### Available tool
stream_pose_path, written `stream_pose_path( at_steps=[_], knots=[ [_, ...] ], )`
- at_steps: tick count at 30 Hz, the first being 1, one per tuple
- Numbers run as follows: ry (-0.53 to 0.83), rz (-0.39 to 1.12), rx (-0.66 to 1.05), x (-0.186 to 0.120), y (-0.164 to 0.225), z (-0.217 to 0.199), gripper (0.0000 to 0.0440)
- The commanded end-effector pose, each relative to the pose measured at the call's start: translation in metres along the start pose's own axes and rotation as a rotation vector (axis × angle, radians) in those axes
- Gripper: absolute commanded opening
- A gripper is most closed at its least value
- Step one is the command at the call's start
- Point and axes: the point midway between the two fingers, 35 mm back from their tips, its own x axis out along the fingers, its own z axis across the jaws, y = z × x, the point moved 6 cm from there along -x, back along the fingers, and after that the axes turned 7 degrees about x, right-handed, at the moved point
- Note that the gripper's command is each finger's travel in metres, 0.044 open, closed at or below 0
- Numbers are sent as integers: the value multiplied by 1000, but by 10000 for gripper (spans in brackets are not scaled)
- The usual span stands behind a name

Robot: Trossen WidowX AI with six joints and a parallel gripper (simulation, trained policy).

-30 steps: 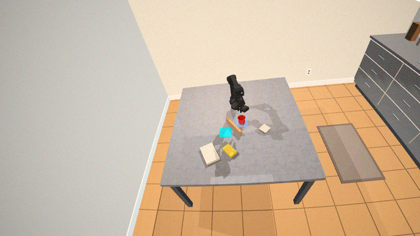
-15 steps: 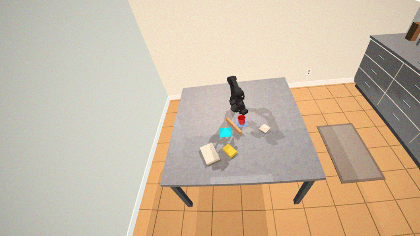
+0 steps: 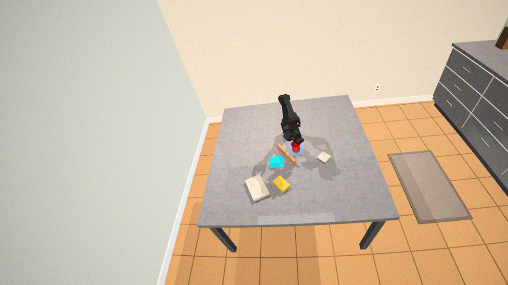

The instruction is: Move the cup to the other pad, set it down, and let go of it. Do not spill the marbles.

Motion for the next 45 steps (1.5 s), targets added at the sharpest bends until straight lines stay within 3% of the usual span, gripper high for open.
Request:
stream_pose_path(
  at_steps=[1,23,30,45],
  knots=[
    [26,-3,4,12,0,2,176],
    [82,-2,-74,80,6,7,168],
    [65,-15,-118,90,4,9,6],
    [-11,-40,-86,69,-3,14,0]
  ],
)
